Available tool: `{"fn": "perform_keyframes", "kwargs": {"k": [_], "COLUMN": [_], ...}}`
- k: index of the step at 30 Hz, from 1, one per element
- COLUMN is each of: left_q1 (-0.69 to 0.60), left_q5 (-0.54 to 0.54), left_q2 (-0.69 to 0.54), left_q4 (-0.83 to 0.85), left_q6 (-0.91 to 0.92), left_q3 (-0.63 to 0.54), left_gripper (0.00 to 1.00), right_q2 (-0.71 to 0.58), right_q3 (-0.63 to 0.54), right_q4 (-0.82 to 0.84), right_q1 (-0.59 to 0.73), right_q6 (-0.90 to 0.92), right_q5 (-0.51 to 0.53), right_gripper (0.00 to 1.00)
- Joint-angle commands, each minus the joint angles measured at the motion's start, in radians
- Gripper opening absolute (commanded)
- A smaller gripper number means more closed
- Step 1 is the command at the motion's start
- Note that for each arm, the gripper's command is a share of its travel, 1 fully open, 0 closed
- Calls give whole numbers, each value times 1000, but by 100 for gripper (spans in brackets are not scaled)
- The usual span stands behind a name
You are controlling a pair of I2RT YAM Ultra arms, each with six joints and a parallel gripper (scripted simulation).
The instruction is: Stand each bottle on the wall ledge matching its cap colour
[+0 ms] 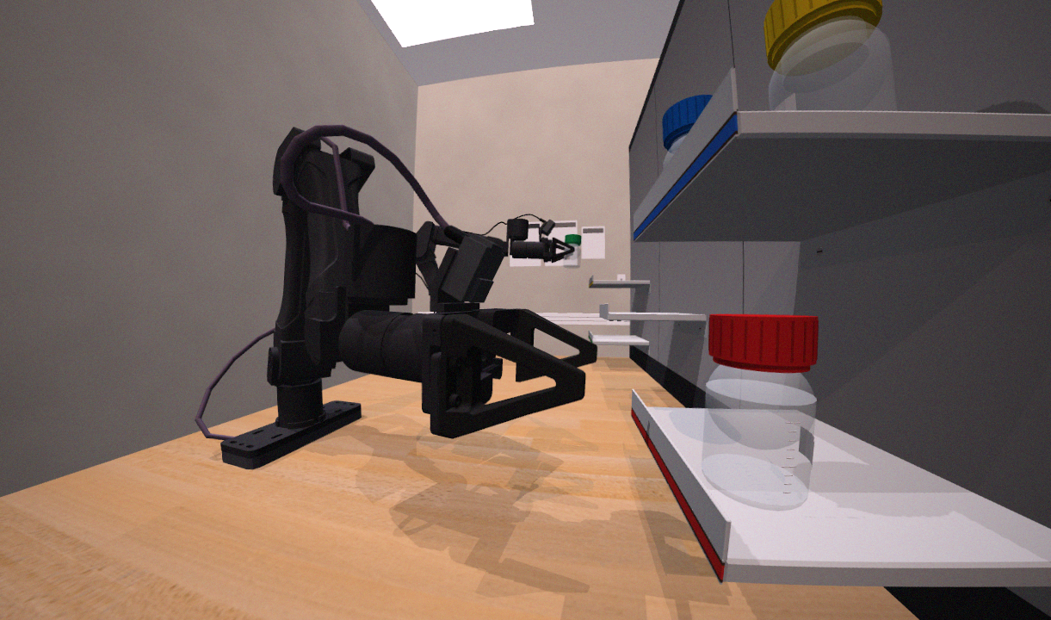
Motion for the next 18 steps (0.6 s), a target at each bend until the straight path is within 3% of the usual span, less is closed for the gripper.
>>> {"fn": "perform_keyframes", "kwargs": {"k": [1, 5, 10, 13, 14, 18], "left_q1": [8, 10, 16, 18, 20, 24], "left_q5": [11, 15, 21, 22, 23, 26], "left_q2": [-35, -29, 11, 26, 55, 150], "left_q4": [44, 173, 431, 483, 560, 729], "left_q6": [-7, -5, 0, 0, -1, 1], "left_q3": [-4, -67, -261, -301, -345, -454], "left_gripper": [52, 52, 52, 52, 52, 52], "right_q2": [-131, -312, -509, -535, -553, -597], "right_q3": [13, 48, 170, 193, 262, 384], "right_q4": [-203, -446, -777, -839, -965, -1182], "right_q1": [-16, -28, -46, -51, -56, -69], "right_q6": [-9, -10, -12, -15, -28, -37], "right_q5": [-20, -34, -54, -59, -65, -76], "right_gripper": [100, 100, 100, 100, 100, 100]}}
